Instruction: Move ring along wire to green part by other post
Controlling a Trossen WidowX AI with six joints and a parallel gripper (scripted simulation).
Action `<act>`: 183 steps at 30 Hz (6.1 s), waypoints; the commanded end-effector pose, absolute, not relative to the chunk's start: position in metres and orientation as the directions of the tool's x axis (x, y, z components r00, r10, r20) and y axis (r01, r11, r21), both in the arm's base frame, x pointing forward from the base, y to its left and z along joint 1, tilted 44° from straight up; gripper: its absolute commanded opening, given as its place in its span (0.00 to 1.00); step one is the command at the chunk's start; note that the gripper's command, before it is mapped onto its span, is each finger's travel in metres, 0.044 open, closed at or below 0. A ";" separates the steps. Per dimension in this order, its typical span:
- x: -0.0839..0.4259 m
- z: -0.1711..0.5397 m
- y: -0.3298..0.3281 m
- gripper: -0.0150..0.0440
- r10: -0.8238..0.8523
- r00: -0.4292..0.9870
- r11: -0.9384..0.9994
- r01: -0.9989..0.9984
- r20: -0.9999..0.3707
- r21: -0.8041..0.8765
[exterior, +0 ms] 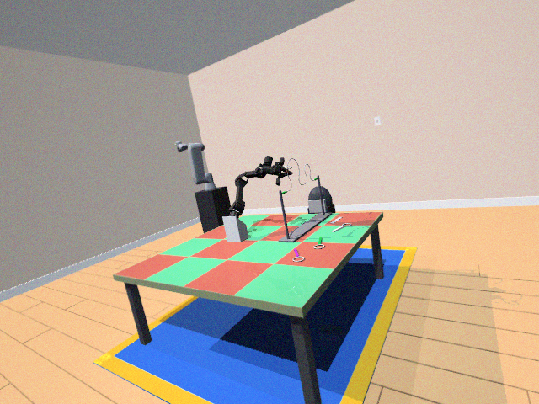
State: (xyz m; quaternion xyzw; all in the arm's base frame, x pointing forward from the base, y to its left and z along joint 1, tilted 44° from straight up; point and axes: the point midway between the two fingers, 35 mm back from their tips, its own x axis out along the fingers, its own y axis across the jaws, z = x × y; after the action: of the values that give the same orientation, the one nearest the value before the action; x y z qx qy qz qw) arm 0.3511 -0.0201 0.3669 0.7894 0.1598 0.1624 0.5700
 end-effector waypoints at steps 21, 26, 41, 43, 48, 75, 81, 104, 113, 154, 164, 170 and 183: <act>0.351 0.374 -0.025 0.00 0.399 0.892 -0.565 0.058 0.212 0.823; 0.351 0.375 -0.026 0.00 0.386 0.891 -0.615 0.055 0.239 0.786; 0.350 0.379 -0.031 0.00 0.337 0.887 -0.751 0.049 0.317 0.659; 0.350 0.380 -0.031 0.00 0.329 0.886 -0.767 0.049 0.327 0.640; 0.350 0.381 -0.033 0.00 0.309 0.884 -0.805 0.047 0.350 0.592; 0.350 0.382 -0.033 0.00 0.220 0.877 -0.923 0.044 0.428 0.383; 0.350 0.381 -0.025 0.00 0.227 0.877 -0.916 0.044 0.424 0.398; 0.354 0.350 0.032 0.00 0.357 0.886 -0.704 0.049 0.294 0.708; 0.356 0.326 0.054 0.00 0.407 0.891 -0.534 0.055 0.199 0.844; 0.370 0.181 0.078 0.00 0.274 0.933 0.394 0.113 -0.234 0.912; 0.370 0.148 0.061 0.00 0.208 0.931 0.585 0.128 -0.301 0.801; 0.370 0.135 0.051 0.00 0.177 0.930 0.654 0.134 -0.323 0.745; 0.369 0.115 0.033 0.00 0.138 0.928 0.730 0.141 -0.346 0.669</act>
State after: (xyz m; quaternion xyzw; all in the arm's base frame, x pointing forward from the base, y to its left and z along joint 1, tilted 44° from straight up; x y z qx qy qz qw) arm 0.3700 0.0356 0.1199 0.3764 0.1875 0.0001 0.9073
